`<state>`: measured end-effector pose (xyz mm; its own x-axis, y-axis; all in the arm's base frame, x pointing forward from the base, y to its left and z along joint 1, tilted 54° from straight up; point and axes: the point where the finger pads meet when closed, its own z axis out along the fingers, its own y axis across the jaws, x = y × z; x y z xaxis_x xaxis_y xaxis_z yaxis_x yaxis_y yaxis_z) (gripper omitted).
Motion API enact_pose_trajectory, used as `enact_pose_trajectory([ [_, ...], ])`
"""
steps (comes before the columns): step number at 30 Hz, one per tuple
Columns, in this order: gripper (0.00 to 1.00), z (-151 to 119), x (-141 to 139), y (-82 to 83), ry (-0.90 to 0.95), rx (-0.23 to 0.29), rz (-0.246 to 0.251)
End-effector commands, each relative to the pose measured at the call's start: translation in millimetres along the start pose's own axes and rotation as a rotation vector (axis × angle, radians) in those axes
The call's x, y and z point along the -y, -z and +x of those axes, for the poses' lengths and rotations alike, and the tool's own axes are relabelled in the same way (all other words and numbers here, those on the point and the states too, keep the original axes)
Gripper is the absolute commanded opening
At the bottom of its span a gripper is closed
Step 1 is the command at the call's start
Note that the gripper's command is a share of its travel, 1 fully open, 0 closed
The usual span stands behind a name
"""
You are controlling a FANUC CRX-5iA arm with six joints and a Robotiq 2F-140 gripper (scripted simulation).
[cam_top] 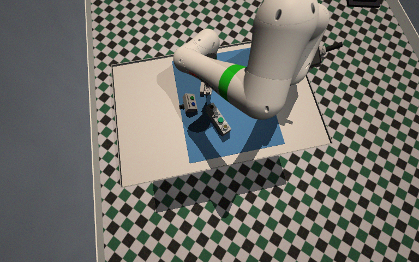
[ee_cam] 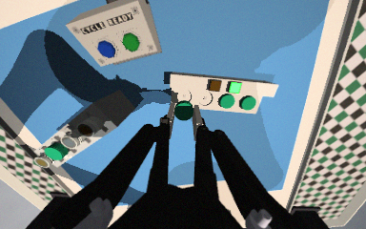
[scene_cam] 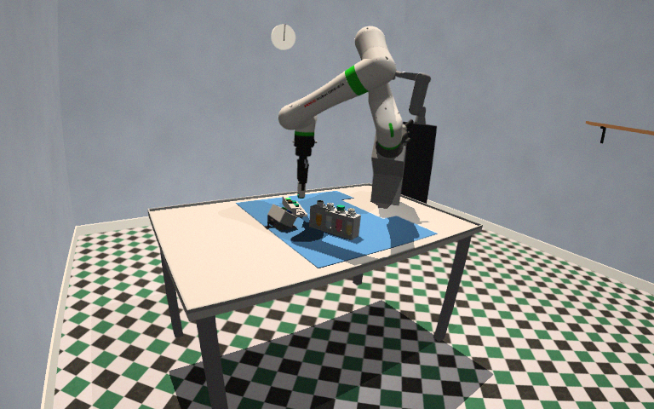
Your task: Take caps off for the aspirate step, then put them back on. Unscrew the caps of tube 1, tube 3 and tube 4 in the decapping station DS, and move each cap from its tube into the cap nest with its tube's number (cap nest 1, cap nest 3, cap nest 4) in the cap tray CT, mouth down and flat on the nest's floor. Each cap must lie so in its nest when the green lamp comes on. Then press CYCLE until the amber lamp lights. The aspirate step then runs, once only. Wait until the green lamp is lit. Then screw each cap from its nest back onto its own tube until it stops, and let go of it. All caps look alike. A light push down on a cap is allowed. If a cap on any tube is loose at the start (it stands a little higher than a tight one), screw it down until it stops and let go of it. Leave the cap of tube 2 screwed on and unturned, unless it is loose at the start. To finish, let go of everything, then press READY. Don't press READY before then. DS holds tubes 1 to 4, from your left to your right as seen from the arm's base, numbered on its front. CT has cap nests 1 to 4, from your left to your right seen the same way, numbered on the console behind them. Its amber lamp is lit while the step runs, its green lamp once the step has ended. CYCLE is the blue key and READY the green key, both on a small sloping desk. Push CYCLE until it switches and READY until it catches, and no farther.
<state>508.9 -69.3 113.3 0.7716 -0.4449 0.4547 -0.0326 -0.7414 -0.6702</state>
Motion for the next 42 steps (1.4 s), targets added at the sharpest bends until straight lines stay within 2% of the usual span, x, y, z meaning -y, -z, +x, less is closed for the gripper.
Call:
enact_pose_trajectory([
  [1,0.00,0.2,0.2,19.3,0.000,0.000,0.001],
  [2,0.00,0.2,0.2,19.3,0.000,0.000,0.001],
  [10,0.00,0.1,0.2,58.8,0.000,0.000,0.001],
  [14,0.00,0.1,0.2,58.8,0.000,0.000,0.001],
  [17,0.00,-10.6,22.8,58.8,-0.250,0.000,0.001],
  [19,0.00,-10.6,22.8,58.8,-0.250,0.000,0.001],
  [23,0.00,-21.3,45.3,58.8,-0.450,0.000,0.001],
  [26,0.00,-24.9,52.9,58.8,-0.450,0.000,0.001],
  [34,0.00,-46.4,98.0,58.9,-0.450,0.000,0.001],
  [36,0.00,-46.4,98.0,58.9,-0.450,0.000,0.001],
  [42,0.00,-64.3,135.6,58.9,-0.450,0.000,0.001],
])
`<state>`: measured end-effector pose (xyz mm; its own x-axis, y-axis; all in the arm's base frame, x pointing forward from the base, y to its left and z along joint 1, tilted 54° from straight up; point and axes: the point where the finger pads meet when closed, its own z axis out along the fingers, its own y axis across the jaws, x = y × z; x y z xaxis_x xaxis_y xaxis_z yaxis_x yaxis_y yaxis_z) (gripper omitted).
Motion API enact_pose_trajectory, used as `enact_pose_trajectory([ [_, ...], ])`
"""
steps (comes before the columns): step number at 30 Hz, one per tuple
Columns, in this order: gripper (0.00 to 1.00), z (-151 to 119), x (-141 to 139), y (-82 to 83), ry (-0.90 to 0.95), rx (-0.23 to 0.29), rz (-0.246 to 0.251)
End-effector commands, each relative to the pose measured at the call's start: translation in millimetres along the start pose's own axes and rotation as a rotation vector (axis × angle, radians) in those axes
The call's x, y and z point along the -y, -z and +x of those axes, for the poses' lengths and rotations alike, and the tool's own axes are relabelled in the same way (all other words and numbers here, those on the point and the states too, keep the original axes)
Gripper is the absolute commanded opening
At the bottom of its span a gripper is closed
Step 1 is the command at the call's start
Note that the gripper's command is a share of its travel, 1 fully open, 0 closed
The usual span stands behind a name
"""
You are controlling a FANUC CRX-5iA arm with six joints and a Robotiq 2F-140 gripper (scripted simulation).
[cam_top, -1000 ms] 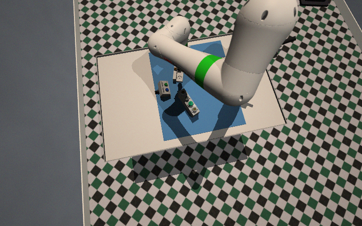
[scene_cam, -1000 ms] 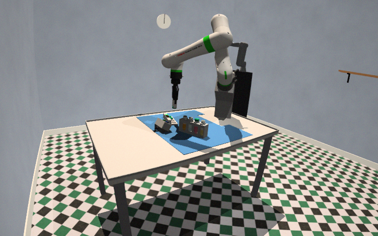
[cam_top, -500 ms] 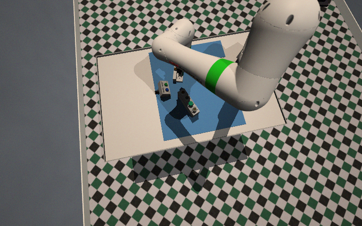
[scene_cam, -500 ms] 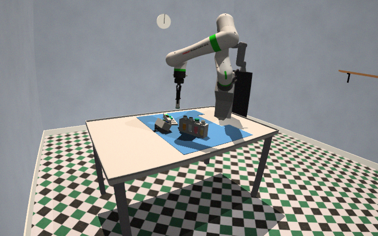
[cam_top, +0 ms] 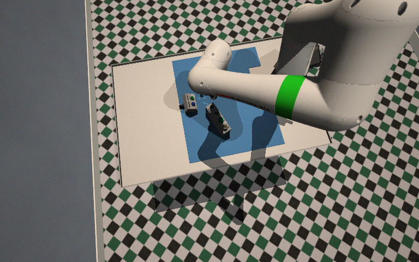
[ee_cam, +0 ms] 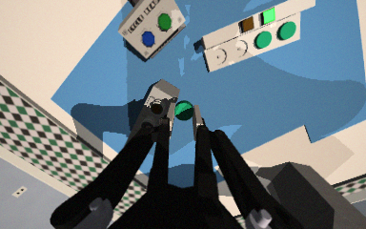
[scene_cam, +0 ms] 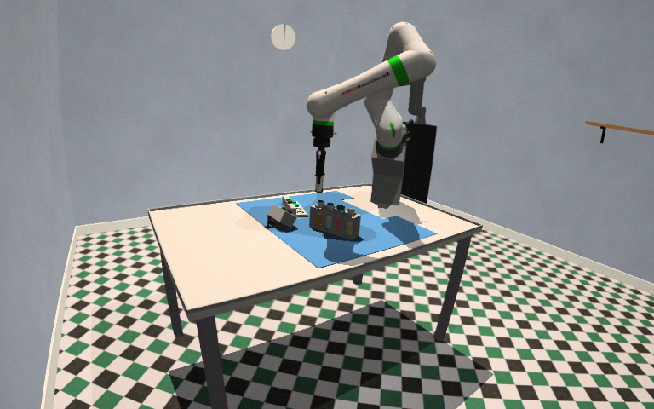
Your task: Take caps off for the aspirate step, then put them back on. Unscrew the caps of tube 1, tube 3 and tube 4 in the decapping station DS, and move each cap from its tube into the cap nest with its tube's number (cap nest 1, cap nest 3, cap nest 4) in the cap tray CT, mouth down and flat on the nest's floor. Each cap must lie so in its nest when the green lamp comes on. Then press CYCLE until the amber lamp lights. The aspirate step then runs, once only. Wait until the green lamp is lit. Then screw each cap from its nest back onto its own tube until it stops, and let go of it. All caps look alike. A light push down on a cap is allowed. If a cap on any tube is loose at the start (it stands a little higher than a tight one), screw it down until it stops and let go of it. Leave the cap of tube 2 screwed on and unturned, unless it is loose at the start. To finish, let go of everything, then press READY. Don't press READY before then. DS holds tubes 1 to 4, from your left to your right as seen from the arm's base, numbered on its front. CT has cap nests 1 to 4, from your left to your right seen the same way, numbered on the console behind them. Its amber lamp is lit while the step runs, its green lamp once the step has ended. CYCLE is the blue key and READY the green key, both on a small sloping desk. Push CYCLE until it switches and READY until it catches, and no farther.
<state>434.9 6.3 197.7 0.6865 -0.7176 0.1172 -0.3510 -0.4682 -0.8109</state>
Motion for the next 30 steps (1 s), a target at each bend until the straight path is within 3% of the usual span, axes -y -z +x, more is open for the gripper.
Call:
enact_pose_trajectory([
  [1,0.00,-21.7,17.8,-0.1,-0.004,-0.007,-0.017],
  [30,0.00,-138.3,112.3,-2.5,-0.004,-0.007,-0.017],
])
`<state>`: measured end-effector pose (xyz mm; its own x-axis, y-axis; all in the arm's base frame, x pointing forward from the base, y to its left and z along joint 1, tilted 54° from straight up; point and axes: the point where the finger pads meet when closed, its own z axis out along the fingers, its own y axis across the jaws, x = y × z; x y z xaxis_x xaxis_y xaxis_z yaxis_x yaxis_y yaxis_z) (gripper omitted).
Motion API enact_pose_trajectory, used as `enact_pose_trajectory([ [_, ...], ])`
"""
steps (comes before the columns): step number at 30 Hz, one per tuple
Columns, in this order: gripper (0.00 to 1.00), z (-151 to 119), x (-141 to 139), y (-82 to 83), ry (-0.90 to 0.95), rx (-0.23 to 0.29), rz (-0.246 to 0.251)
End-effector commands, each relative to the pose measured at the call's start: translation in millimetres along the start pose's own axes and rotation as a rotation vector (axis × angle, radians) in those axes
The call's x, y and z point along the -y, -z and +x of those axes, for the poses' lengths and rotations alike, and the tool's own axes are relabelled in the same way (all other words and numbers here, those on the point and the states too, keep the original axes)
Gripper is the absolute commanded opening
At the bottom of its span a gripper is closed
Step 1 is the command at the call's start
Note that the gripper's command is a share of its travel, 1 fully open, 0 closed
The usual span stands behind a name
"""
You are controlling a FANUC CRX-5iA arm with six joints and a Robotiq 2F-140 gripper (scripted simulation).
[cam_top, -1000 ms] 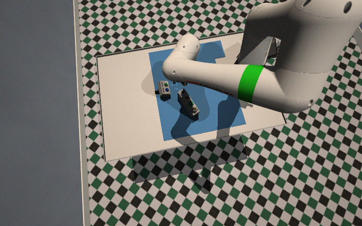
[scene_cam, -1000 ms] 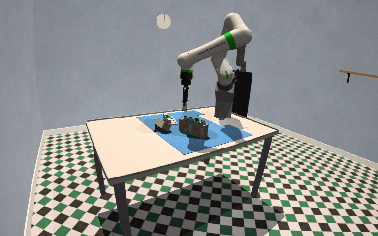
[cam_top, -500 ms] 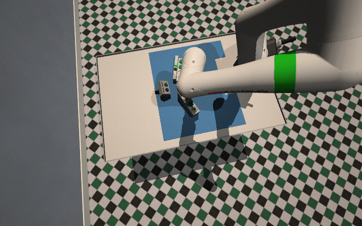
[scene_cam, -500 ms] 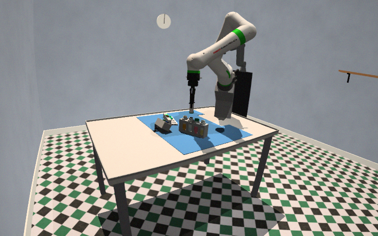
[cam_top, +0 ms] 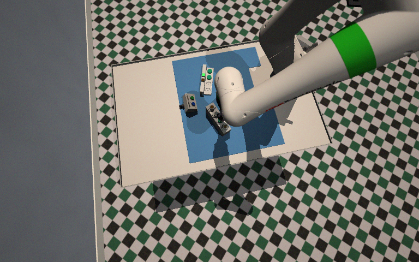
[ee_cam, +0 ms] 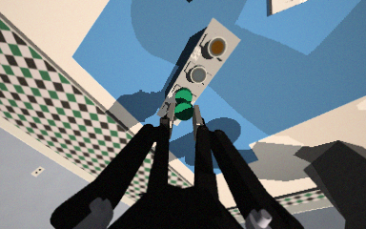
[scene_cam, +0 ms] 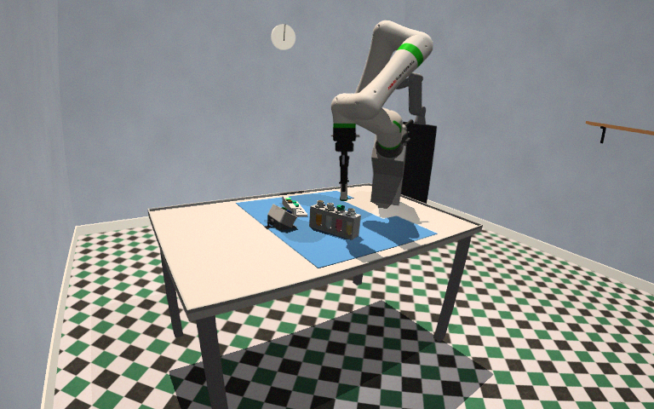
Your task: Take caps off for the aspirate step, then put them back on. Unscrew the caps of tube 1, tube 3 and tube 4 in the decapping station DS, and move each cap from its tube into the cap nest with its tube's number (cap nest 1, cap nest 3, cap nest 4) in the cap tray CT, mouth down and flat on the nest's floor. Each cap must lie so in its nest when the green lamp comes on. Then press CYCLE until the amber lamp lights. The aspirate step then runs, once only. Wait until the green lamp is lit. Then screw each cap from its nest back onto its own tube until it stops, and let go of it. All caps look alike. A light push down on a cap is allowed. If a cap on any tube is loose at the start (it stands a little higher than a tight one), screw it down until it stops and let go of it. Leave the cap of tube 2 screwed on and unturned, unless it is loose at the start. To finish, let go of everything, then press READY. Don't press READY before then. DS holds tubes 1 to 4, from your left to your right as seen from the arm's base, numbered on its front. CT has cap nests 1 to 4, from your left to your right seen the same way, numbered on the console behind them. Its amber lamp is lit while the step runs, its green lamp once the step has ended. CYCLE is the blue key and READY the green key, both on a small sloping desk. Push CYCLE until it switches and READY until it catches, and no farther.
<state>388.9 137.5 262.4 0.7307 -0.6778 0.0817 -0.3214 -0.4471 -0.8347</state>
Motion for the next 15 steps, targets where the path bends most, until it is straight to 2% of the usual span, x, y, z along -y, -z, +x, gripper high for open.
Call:
enact_pose_trajectory([
  [1,0.00,-26.3,19.8,-4.1,-0.008,-0.076,-0.060],
  [4,0.00,-38.3,29.6,-5.6,-0.008,-0.076,-0.060],
  [15,0.00,-38.3,29.6,-5.6,-0.008,-0.076,-0.060],
])
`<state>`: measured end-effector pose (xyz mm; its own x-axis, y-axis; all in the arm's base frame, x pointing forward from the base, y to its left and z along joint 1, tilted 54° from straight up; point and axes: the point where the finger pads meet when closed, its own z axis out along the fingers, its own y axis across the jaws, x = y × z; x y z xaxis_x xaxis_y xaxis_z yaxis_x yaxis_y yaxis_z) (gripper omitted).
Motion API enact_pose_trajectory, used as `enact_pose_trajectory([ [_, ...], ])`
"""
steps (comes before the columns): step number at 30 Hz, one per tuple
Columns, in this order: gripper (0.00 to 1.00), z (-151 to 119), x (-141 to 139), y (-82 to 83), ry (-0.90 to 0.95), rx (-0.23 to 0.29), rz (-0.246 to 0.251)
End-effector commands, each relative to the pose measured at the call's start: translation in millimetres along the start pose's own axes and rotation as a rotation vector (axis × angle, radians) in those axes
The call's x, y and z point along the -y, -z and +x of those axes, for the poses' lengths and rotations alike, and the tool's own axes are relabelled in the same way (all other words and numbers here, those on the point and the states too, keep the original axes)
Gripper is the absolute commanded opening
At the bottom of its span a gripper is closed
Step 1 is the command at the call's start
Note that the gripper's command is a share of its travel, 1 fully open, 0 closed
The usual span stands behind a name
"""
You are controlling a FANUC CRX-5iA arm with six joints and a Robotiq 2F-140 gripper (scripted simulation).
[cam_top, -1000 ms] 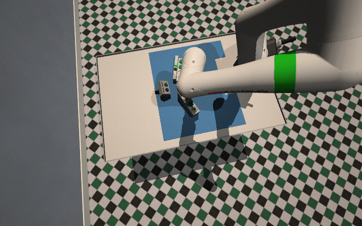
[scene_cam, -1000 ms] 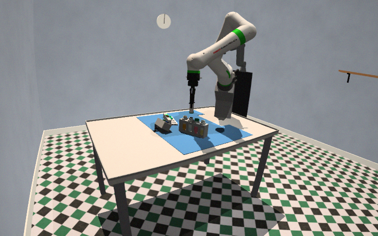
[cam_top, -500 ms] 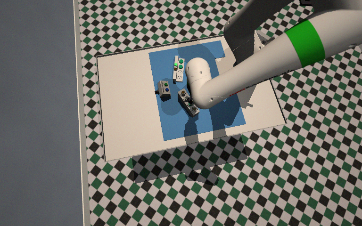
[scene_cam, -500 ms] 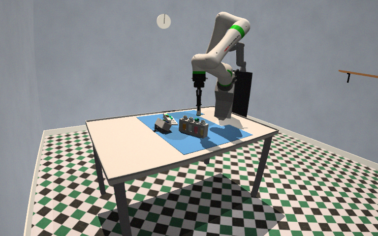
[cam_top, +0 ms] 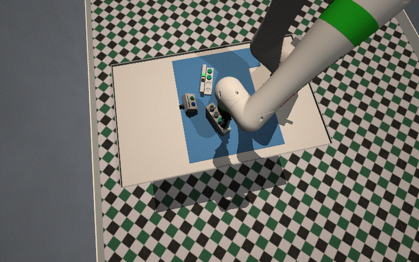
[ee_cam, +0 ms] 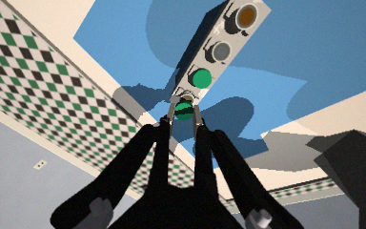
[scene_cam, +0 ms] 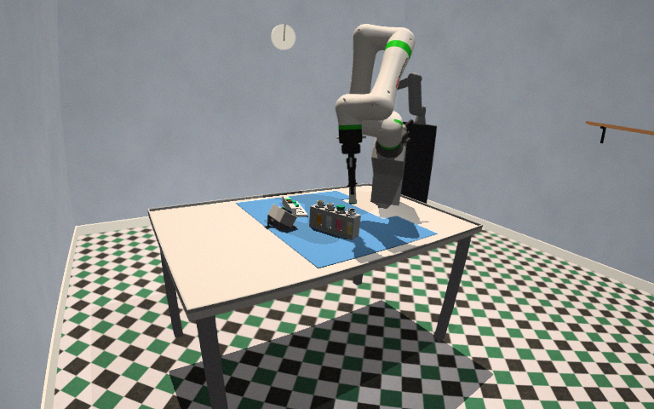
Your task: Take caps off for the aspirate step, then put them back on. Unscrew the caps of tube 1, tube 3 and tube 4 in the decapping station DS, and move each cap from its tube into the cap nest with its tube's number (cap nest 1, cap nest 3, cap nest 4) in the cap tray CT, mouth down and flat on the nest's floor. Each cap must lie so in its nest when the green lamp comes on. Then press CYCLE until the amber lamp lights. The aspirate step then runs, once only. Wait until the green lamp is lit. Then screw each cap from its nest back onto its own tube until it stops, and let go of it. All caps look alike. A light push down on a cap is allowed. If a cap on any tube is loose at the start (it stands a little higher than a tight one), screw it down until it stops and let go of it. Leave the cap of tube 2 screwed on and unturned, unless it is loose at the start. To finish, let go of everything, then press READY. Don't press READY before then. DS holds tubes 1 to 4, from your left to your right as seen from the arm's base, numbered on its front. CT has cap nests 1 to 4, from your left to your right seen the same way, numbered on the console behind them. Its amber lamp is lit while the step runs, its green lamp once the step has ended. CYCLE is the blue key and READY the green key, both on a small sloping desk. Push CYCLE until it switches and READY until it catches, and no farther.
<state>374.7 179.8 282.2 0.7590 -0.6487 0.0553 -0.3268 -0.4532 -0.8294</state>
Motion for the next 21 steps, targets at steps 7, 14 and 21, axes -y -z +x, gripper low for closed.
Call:
enact_pose_trajectory([
  [7,0.00,-0.9,-1.3,-0.3,-0.010,-0.124,-0.050],
  [14,0.00,-1.3,-2.2,-0.3,-0.010,-0.124,-0.050],
  [21,0.00,-1.0,-2.6,-3.3,-0.010,-0.124,-0.050],
])
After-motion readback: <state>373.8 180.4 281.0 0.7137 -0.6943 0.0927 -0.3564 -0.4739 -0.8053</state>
